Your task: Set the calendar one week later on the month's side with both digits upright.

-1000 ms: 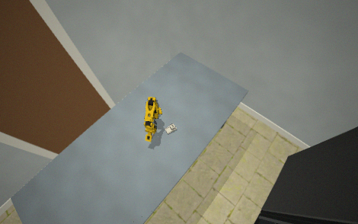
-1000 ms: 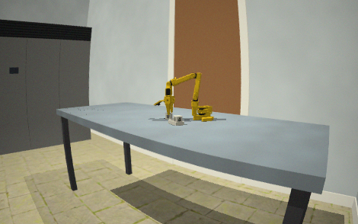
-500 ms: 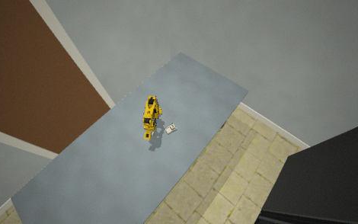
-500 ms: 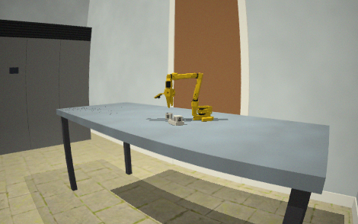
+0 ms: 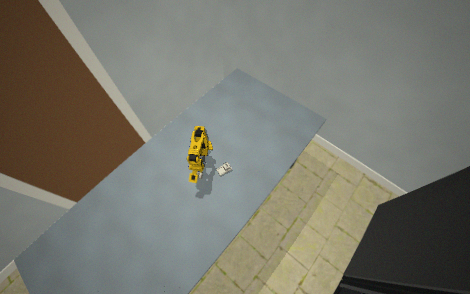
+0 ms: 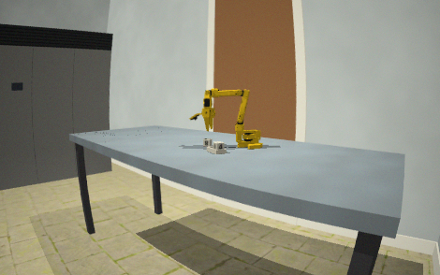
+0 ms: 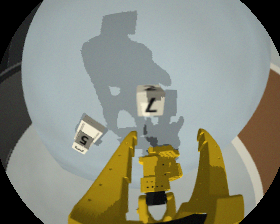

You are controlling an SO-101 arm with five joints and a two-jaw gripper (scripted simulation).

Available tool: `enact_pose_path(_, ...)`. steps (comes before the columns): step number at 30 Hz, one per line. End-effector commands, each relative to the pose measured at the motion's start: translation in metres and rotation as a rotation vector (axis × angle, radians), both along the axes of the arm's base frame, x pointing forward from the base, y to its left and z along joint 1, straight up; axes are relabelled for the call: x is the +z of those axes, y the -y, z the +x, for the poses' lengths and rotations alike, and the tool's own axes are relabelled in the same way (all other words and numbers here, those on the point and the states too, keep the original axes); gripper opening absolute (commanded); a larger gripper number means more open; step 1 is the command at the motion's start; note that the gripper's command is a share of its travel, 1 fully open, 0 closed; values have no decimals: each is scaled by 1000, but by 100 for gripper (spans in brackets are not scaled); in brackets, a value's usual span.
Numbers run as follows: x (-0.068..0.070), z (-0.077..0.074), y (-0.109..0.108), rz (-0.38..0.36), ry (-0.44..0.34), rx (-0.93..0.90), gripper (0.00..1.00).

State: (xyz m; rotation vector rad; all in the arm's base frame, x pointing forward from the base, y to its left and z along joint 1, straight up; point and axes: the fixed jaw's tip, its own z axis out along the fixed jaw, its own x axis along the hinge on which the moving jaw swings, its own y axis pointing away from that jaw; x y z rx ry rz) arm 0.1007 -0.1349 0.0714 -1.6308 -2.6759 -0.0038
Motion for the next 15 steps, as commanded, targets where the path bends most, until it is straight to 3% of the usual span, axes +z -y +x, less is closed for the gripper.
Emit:
enact_pose_path(1,11,2,5,-51,36,1,36)
enact_pose_path(10,11,2,5,-55,38,1,36)
enact_pose_path(15,19,3,7,-102,70,1,36)
